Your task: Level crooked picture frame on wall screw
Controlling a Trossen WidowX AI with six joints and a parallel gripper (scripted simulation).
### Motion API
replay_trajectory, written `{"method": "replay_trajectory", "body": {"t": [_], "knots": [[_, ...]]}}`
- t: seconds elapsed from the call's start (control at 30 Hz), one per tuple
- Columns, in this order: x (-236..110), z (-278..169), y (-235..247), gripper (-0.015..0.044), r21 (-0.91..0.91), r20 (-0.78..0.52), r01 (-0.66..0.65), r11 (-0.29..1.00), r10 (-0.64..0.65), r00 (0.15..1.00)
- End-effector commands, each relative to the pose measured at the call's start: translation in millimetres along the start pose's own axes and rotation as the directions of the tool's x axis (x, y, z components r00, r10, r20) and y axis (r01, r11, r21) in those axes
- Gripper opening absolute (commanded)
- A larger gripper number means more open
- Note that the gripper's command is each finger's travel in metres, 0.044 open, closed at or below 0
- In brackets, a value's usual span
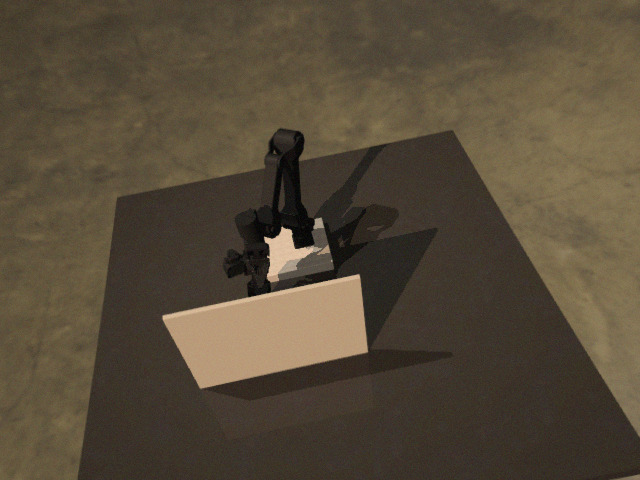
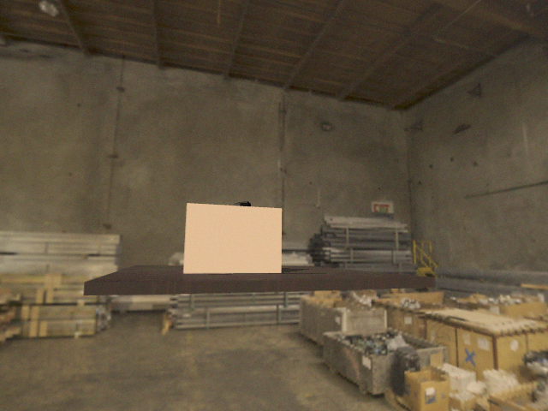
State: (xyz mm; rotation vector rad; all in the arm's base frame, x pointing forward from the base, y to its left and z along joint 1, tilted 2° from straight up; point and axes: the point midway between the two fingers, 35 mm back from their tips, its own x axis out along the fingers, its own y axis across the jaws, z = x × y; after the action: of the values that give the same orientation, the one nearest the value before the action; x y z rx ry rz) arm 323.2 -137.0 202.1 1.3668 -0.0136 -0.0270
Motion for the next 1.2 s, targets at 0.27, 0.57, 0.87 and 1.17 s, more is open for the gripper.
{"method": "replay_trajectory", "body": {"t": [0.27, 0.57, 0.87, 1.17], "knots": [[14, -3, -2, 0.026, 0.007, 0.004, 0.001, 1.0, -0.001, 1.0], [18, -2, -2, 0.026, 0.007, 0.004, 0.001, 1.0, -0.001, 1.0], [32, -2, -1, 0.026, 0.007, 0.004, -0.001, 1.0, 0.001, 1.0], [47, -2, -1, 0.026, 0.008, 0.004, -0.002, 1.0, 0.002, 1.0]]}}
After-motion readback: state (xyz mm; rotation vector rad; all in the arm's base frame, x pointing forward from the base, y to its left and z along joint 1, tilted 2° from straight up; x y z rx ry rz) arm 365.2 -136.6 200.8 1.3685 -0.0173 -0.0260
